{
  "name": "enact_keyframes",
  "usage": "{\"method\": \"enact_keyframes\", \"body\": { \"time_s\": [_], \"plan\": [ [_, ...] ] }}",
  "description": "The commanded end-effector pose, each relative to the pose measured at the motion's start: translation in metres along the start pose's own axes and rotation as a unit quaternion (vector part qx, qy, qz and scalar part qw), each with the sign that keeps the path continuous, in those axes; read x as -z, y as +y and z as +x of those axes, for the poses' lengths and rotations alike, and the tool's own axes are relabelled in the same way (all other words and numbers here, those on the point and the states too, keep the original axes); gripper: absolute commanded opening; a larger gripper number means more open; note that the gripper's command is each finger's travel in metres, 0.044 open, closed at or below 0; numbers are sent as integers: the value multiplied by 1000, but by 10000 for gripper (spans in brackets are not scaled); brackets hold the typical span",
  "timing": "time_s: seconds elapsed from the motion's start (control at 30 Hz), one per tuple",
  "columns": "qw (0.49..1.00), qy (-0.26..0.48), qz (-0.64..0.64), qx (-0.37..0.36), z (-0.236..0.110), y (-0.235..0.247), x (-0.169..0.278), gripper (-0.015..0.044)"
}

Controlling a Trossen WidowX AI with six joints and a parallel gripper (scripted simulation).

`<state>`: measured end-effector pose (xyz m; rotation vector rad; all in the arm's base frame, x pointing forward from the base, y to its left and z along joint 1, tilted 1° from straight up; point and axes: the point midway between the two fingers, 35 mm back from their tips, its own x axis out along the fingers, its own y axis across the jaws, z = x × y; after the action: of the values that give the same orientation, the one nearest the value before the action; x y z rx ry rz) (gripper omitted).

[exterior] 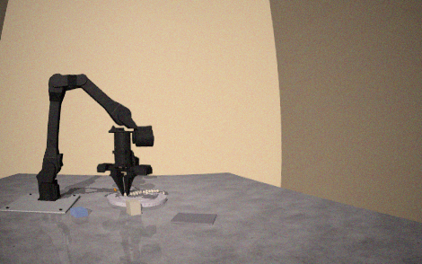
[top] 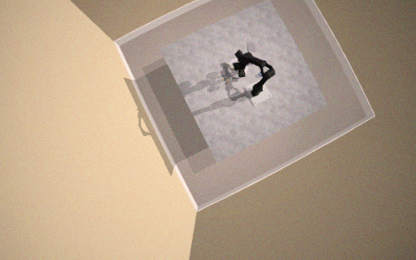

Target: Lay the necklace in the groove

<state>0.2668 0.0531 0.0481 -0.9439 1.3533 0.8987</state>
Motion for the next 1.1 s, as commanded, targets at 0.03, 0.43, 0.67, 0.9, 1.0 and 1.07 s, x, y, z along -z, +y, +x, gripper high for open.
{"method": "enact_keyframes", "body": {
  "time_s": [0.03, 0.43, 0.67, 0.9, 1.0, 1.07],
  "plan": [
    [1000, 0, 0, 0, 0, 0, 0, 0],
    [1000, 0, 0, 0, 0, 0, 0, 0],
    [1000, 0, 0, 0, 0, 0, 0, 0],
    [1000, 0, 0, 0, -2, 0, 0, 0],
    [1000, 1, -1, 0, -11, 0, 0, 0],
    [1000, 1, -1, -1, -17, 0, 0, 0]
  ]
}}
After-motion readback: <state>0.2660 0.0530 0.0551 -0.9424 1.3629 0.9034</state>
